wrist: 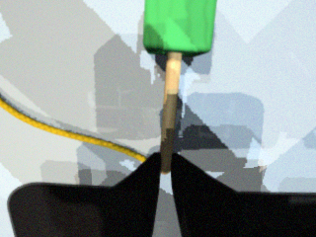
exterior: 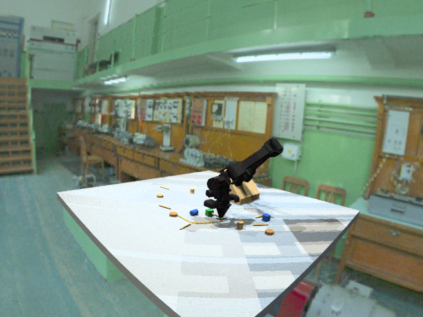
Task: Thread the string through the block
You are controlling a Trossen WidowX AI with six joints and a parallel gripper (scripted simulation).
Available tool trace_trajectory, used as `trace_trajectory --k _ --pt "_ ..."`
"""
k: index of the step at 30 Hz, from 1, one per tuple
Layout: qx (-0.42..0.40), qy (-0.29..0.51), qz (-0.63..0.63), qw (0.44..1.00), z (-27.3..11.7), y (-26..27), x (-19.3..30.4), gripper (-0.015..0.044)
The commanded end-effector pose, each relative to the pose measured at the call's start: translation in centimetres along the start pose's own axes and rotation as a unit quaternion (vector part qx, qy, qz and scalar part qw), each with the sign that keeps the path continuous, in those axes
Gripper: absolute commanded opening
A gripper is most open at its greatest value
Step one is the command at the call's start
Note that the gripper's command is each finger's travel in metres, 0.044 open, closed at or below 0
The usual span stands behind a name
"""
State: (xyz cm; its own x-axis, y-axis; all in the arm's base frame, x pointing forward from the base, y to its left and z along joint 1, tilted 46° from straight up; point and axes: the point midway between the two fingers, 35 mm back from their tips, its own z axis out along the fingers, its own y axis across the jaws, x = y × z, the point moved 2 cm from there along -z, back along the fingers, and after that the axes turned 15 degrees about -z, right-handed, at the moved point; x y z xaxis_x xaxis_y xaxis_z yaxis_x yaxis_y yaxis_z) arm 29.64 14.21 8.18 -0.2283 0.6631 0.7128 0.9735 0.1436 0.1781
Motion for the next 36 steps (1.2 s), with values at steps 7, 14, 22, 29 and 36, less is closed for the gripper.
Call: trace_trajectory --k 7,14,22,29,36 --pt "0.001 0.002 0.000 1.000 0.1 -0.4 -1.3 0.0000" --pt "0.001 0.002 0.000 1.000 0.1 -0.7 -2.2 0.0000" --pt "0.001 0.002 0.000 1.000 0.1 -1.0 -3.1 0.0000" --pt "0.001 0.002 0.000 1.000 0.1 -1.2 -4.0 0.0000" --pt "0.001 0.002 0.000 1.000 0.0 -1.4 -4.9 0.0000"
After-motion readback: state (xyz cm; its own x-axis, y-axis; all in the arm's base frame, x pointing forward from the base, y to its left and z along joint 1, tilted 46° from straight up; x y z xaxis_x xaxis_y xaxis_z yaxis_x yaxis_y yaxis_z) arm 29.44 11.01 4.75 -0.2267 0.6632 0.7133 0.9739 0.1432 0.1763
